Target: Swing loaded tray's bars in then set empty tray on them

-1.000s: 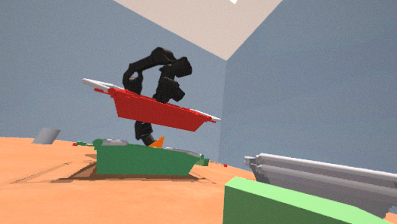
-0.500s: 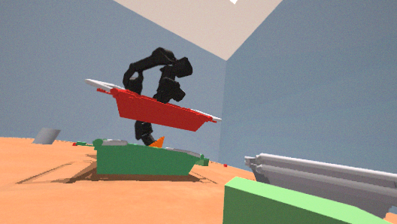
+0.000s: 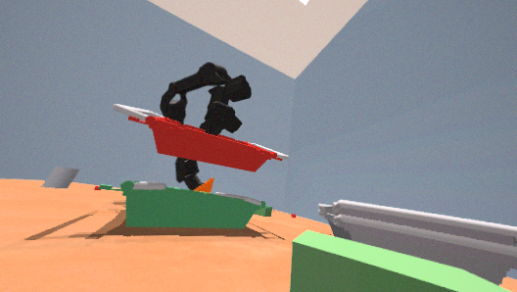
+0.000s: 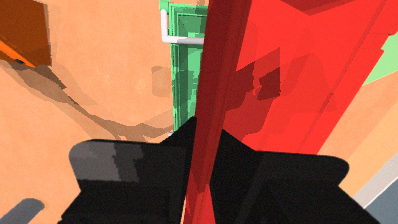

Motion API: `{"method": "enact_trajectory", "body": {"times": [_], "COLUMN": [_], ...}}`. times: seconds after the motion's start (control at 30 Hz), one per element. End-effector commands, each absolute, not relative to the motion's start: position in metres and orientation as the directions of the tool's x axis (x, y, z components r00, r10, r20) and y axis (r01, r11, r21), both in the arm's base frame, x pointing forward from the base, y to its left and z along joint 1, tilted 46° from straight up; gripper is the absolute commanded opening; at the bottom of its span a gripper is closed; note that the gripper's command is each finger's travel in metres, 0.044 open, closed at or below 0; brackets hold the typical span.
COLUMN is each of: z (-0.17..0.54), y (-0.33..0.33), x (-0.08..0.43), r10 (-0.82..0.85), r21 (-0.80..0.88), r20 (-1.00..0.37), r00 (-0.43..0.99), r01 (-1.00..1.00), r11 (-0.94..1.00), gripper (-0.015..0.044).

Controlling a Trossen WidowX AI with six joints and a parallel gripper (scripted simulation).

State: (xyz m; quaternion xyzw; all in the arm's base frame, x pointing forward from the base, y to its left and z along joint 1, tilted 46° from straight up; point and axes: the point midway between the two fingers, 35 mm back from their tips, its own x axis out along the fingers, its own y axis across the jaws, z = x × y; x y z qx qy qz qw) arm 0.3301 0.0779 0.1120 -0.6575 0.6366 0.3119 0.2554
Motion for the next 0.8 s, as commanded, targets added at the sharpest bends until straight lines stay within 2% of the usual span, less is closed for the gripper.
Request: {"method": "enact_trajectory", "body": {"times": [0.0, 0.77], "z": [0.111, 0.080], "y": [0.079, 0.047], "x": [0.331, 0.331], "r10": [-0.678, -0.705], "r21": [0.054, 0.122], "r20": [-0.735, -0.709], "r00": [0.010, -0.022], "r01": [-0.996, -0.988], "r11": [-0.073, -0.091], "gripper": [0.0000, 0.0000]}}
